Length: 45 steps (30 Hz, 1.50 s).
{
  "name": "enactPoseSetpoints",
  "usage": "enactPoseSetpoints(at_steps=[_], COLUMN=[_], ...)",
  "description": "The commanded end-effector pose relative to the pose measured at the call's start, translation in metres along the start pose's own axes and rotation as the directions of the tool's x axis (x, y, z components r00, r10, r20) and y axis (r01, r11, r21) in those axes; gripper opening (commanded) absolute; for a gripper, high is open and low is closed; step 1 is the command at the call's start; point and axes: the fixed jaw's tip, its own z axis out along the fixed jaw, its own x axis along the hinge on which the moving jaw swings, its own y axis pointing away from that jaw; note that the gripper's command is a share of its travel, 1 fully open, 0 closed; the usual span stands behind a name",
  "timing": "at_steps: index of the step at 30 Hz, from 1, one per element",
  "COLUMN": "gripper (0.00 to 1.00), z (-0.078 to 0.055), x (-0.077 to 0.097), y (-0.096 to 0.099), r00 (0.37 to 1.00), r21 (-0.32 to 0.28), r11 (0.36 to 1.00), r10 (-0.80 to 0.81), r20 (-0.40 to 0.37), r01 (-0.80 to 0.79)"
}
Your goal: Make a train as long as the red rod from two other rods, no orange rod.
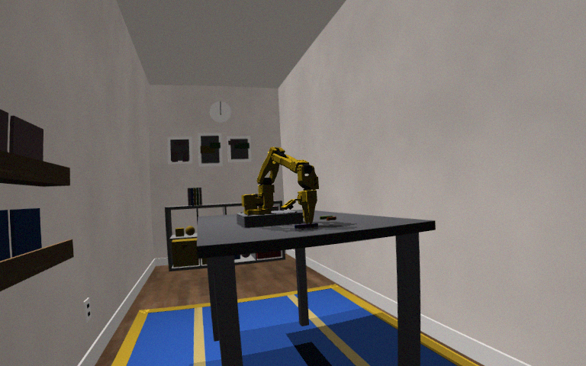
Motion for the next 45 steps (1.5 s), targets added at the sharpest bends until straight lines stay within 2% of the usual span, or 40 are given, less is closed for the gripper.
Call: enactPoseSetpoints(at_steps=[1, 9, 20, 39, 45], gripper=[0.17, 0.17, 0.17, 0.17, 0.17], z=[0.001, -0.002, -0.014, -0.02, -0.026], x=[-0.002, -0.002, -0.002, -0.002, -0.002], y=[-0.001, -0.001, 0.0, 0.0, 0.0], r00=[1.0, 1.0, 1.0, 1.0, 1.0], r21=[0.012, 0.012, 0.012, 0.012, 0.012], r11=[1.0, 1.0, 1.0, 1.0, 1.0], r10=[-0.003, -0.003, -0.003, -0.003, -0.003], r20=[0.004, 0.004, 0.004, 0.004, 0.004], r01=[0.003, 0.003, 0.003, 0.003, 0.003])
